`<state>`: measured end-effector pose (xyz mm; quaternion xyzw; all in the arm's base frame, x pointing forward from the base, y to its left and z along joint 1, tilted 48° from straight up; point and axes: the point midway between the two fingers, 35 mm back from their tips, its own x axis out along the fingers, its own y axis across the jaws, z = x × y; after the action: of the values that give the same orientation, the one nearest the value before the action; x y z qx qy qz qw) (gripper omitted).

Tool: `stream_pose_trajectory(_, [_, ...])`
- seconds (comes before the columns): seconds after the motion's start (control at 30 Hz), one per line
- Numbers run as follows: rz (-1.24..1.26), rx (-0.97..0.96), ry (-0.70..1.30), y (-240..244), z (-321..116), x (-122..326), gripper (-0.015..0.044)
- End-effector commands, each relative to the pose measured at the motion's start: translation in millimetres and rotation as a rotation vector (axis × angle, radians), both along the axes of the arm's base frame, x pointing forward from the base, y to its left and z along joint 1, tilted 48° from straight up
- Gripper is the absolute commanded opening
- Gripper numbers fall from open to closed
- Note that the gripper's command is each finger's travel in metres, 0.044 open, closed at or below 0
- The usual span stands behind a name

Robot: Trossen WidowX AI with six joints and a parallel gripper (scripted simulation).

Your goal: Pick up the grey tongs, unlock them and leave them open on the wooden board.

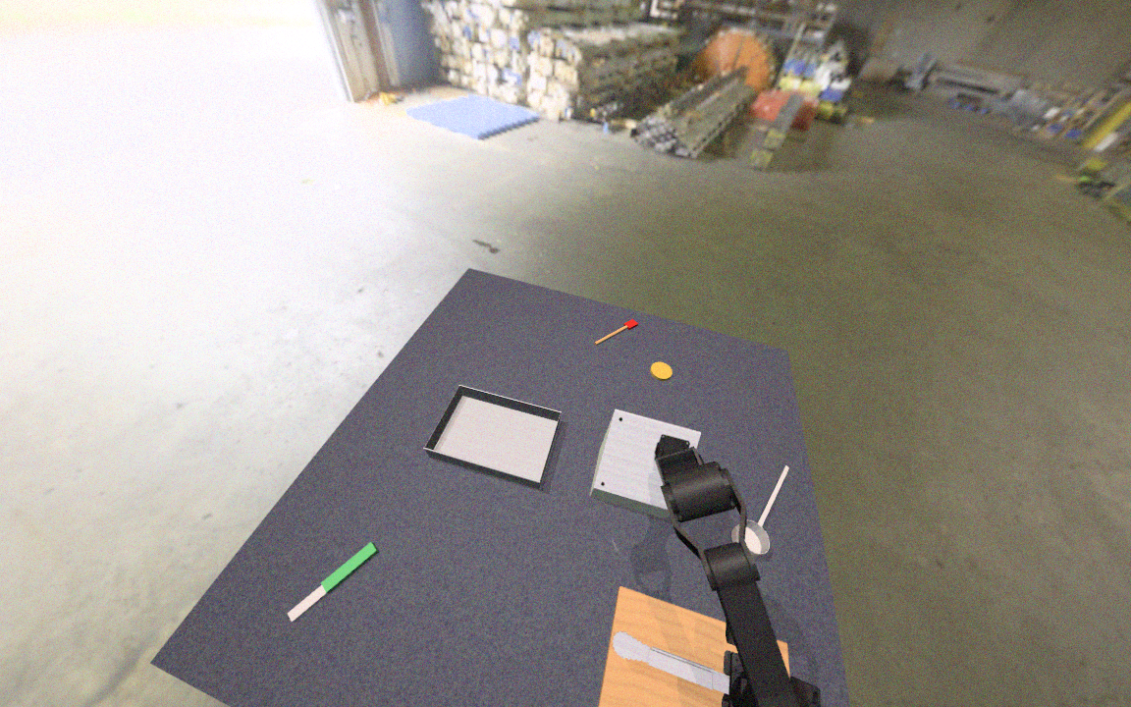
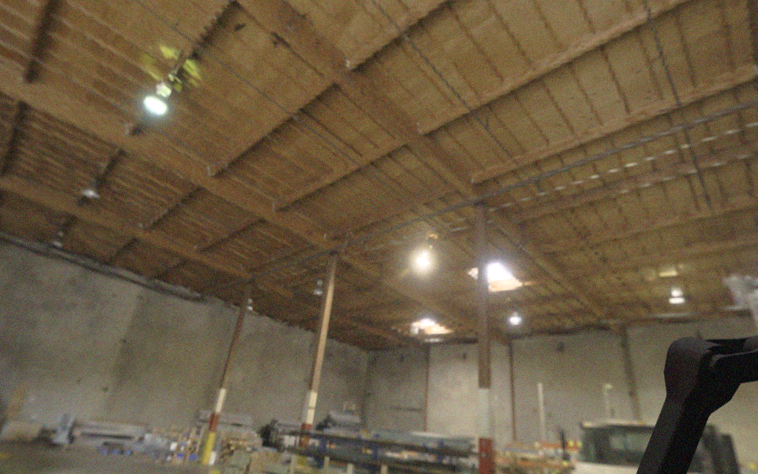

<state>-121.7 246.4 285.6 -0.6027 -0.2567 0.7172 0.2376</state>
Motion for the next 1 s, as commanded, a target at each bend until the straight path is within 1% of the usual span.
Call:
stream_pose_trajectory(0.0, [-0.047,0.044,-0.036,1,7,-3,-0.015])
stream_pose_trajectory(0.27, [-0.124,0.127,-0.095,2,16,-8,-0.015])
stream_pose_trajectory(0.63, [-0.125,0.129,-0.096,3,15,-8,-0.015])
stream_pose_trajectory(0.97, [-0.126,0.128,-0.096,14,7,-11,-0.015])
